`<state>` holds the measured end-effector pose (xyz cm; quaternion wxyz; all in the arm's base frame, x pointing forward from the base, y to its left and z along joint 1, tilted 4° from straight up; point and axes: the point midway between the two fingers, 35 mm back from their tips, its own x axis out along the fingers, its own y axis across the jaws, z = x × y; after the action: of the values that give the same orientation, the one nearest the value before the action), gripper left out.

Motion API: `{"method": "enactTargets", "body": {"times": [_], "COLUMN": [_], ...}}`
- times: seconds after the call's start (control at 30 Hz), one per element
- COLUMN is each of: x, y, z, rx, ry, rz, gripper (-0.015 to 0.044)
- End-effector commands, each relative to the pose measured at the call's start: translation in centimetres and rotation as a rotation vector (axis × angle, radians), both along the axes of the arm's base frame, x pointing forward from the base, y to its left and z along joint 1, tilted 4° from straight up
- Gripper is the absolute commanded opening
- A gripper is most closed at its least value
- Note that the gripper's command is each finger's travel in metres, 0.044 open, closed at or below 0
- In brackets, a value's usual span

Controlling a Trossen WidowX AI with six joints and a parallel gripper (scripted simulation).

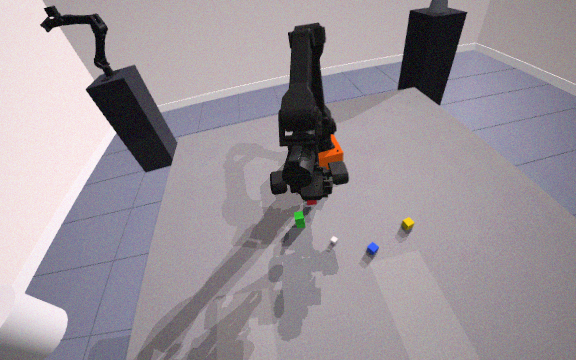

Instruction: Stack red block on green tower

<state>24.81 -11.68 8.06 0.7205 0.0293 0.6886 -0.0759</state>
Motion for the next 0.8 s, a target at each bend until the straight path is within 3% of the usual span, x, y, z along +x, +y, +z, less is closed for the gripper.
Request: {"method": "enactTargets", "body": {"times": [0.0, 0.3, 0.77], "x": [-0.4, -1.6, -1.3], "y": [-1.4, -3.9, -4.4], "z": [0.0, 0.0, -4.8], "rx": [-0.003, -0.011, -0.012], "ry": [0.007, 0.011, 0.011], "rz": [0.003, 0.004, 0.004], "gripper": [0.0, 0.0, 0.0]}}
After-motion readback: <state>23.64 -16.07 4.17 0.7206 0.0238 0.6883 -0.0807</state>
